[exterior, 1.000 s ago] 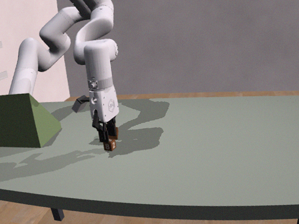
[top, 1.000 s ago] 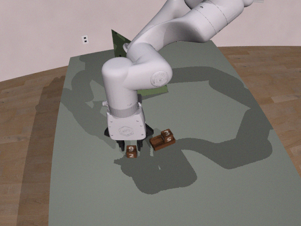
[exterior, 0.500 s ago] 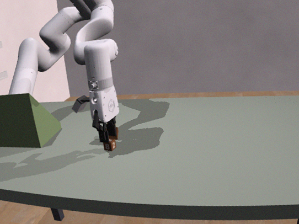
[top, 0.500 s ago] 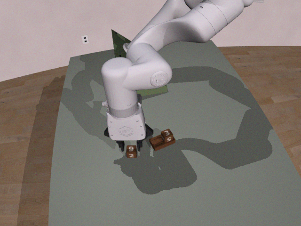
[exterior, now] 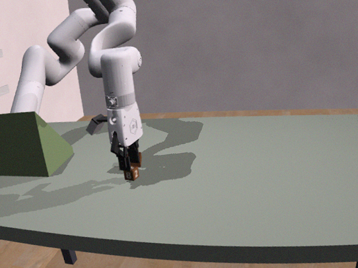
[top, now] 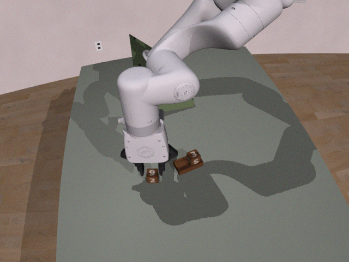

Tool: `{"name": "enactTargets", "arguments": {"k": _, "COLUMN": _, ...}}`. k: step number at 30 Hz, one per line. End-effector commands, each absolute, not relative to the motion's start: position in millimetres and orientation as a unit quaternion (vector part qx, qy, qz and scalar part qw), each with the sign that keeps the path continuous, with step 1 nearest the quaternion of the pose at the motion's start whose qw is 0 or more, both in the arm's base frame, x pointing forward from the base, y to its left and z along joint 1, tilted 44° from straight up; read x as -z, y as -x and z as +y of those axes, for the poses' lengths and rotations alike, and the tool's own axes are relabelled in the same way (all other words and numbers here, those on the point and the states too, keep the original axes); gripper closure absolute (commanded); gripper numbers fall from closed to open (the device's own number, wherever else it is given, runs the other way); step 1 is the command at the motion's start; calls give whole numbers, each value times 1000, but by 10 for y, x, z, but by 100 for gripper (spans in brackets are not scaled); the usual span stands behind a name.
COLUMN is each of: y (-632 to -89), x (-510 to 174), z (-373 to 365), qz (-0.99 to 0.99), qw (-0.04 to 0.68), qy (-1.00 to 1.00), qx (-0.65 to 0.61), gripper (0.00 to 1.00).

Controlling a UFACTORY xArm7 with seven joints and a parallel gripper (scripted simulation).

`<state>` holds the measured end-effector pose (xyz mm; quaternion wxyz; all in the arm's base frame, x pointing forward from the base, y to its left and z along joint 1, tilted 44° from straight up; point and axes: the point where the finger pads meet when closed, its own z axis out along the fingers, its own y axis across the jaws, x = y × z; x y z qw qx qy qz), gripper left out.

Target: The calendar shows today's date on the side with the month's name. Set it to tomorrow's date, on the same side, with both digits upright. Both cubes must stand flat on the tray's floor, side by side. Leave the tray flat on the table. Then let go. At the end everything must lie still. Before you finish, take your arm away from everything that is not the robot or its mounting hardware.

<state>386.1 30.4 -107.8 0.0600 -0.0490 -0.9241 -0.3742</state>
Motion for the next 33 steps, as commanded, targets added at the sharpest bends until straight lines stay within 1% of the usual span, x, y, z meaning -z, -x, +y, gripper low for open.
{"name": "enactTargets", "arguments": {"k": 1, "y": -3874, "x": 1072, "z": 282, "qz": -925, "qw": 58, "qy": 50, "qx": 373, "gripper": 53}}
{"name": "enactTargets", "arguments": {"k": 33, "y": -3881, "x": 998, "z": 209, "qz": -925, "qw": 58, "qy": 50, "qx": 373, "gripper": 53}}
